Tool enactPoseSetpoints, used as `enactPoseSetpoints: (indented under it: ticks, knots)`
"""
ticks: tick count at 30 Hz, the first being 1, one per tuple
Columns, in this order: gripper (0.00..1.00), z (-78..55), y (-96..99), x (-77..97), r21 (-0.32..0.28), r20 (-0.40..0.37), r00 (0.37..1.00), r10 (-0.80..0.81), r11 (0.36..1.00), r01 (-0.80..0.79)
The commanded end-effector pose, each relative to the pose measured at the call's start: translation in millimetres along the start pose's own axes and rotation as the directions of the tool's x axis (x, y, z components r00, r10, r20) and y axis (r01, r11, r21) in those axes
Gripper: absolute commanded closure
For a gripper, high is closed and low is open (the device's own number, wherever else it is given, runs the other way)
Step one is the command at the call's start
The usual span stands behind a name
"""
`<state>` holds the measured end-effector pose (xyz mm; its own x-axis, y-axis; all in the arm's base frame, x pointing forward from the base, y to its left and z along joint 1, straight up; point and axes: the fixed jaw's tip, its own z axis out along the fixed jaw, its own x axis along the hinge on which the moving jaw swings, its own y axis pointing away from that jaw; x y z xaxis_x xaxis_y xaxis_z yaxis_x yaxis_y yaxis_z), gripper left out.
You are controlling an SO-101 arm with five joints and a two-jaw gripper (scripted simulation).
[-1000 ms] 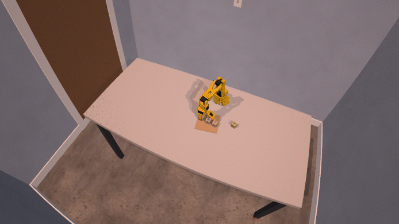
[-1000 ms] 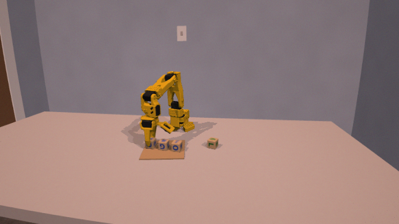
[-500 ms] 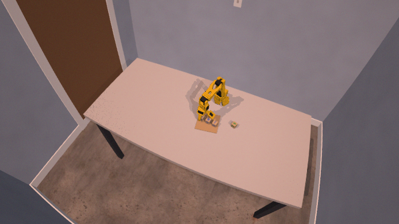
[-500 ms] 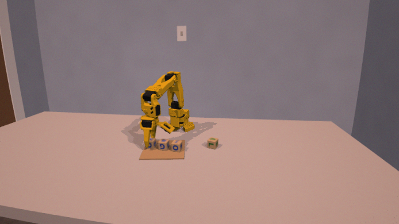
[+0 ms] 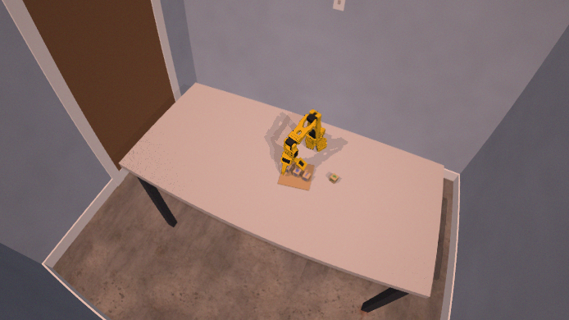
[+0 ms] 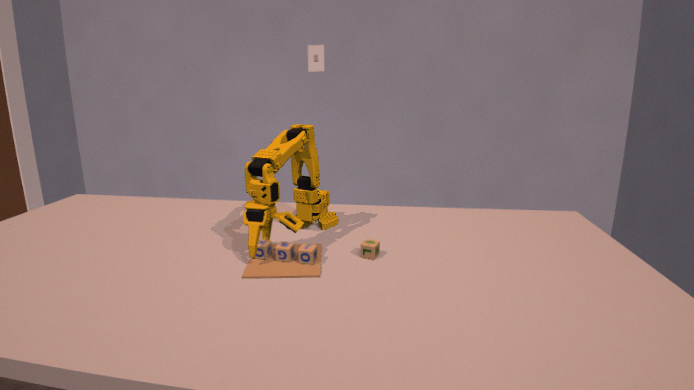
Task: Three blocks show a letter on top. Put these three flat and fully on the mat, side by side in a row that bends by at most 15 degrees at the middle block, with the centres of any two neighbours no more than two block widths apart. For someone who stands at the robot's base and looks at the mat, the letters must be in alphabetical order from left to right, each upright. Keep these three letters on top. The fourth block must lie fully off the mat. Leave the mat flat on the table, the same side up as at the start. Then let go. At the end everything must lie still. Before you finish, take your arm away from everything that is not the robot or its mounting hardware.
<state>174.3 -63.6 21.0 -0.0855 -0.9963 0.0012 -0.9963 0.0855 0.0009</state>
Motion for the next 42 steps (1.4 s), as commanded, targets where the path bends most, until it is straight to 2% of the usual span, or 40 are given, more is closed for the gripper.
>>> enactPoseSetpoints:
  ticks: [1, 8, 15, 17, 22, 26, 42]
  knots:
    - [0.64, -9.6, -9.3, 2.2, 0.067, -0.015, 1.0, 0.005, 0.998, -0.004]
    - [0.64, -16.8, -10.2, 2.4, 0.067, -0.015, 1.0, 0.005, 0.998, -0.004]
    - [0.64, -39.5, -10.5, 2.6, 0.067, -0.015, 1.0, 0.005, 0.998, -0.004]
    - [0.64, -39.5, -10.5, 2.6, 0.067, -0.015, 1.0, 0.005, 0.998, -0.004]
    - [0.64, -57.1, -8.4, 2.0, 0.067, -0.015, 1.0, 0.005, 0.998, -0.004]
    - [0.64, -66.3, -6.4, 1.6, 0.067, -0.015, 1.0, 0.005, 0.998, -0.004]
    - [0.64, -69.8, -5.5, 1.3, 0.067, -0.015, 1.0, 0.005, 0.998, -0.004]
